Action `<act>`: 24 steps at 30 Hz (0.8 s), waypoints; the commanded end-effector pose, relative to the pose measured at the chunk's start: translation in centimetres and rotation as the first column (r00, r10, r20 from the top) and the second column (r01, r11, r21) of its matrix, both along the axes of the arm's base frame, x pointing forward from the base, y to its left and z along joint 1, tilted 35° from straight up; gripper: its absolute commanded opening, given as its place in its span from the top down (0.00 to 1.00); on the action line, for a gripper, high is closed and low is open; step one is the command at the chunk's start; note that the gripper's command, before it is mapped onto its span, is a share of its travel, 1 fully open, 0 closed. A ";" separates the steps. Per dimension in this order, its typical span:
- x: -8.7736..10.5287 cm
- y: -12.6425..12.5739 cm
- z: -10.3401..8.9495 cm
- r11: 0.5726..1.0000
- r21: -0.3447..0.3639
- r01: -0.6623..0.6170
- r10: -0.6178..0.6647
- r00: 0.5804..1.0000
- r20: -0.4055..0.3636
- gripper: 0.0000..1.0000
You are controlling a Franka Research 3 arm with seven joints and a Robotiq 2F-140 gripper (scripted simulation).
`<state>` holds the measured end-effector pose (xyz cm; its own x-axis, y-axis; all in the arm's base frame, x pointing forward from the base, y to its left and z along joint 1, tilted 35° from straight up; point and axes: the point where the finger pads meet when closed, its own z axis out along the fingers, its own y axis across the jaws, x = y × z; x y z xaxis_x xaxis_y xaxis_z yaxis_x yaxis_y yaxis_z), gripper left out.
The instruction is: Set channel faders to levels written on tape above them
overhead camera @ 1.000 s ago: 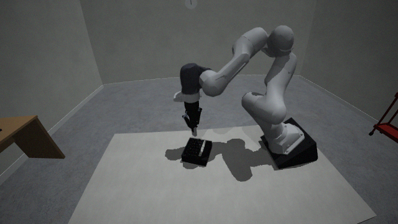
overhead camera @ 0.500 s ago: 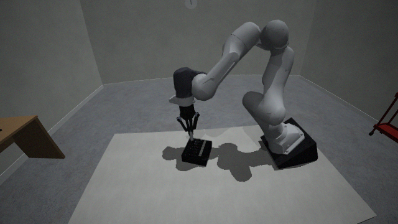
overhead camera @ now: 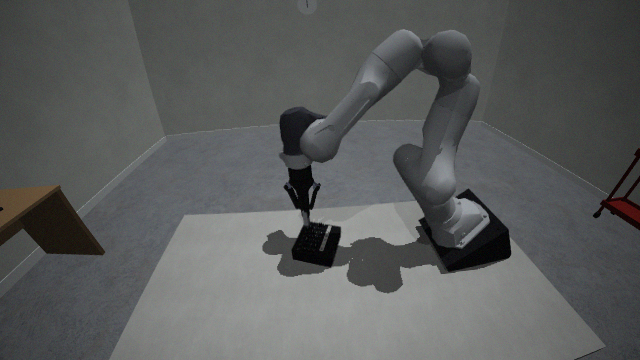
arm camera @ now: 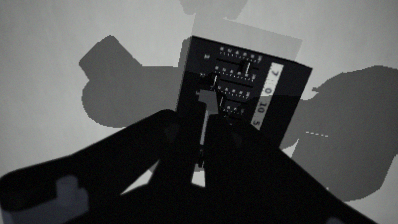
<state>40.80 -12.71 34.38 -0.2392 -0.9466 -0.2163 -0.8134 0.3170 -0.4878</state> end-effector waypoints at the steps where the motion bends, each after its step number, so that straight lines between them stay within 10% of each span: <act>1: 0.2 0.3 0.1 0.961 0.143 0.236 -0.236 0.972 -0.016 1.00; 17: 0.2 0.3 0.1 0.727 0.368 0.579 -0.582 0.805 -0.116 1.00; 24: 0.2 0.3 0.1 0.508 0.461 0.727 -0.733 0.646 -0.211 1.00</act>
<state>40.88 -12.62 34.48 -0.7197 -0.4398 -0.5371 -0.3811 0.8970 -0.2239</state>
